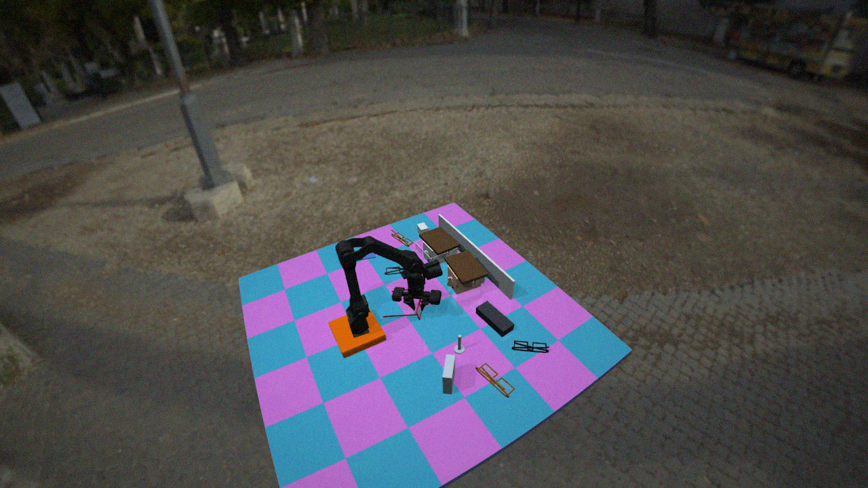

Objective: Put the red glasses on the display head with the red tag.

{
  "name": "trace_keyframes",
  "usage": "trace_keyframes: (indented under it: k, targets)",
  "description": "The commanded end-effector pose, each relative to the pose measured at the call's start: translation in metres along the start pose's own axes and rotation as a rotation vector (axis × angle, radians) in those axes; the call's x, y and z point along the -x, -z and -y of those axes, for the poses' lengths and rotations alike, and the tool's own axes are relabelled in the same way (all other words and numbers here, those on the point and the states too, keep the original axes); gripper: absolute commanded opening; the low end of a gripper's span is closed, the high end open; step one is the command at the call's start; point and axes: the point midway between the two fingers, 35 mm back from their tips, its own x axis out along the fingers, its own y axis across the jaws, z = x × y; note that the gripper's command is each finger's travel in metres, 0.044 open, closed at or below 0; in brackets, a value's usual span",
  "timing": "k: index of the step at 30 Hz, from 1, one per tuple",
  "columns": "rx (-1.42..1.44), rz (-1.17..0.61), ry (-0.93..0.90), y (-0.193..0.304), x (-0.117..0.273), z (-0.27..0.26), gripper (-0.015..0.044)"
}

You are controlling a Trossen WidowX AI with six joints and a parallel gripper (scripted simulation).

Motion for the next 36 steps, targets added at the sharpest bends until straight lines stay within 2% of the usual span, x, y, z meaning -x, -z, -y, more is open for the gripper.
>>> trace_keyframes:
  k: [1, 6, 9, 18, 26, 36]
  targets:
    - [-0.005, -0.003, -0.013, 0.001, -0.008, -0.003, 0.014]
    - [-0.005, -0.003, -0.013, 0.001, -0.009, -0.003, 0.014]
    - [0.0, -0.002, -0.003, 0.001, -0.006, -0.001, 0.0061]
    - [0.0, -0.002, -0.003, 0.001, -0.006, -0.001, 0.0001]
    - [0.0, -0.002, -0.004, 0.0, 0.0, 0.0, 0.0]
    - [-0.003, -0.002, -0.008, -0.001, 0.051, 0.004, 0.0]
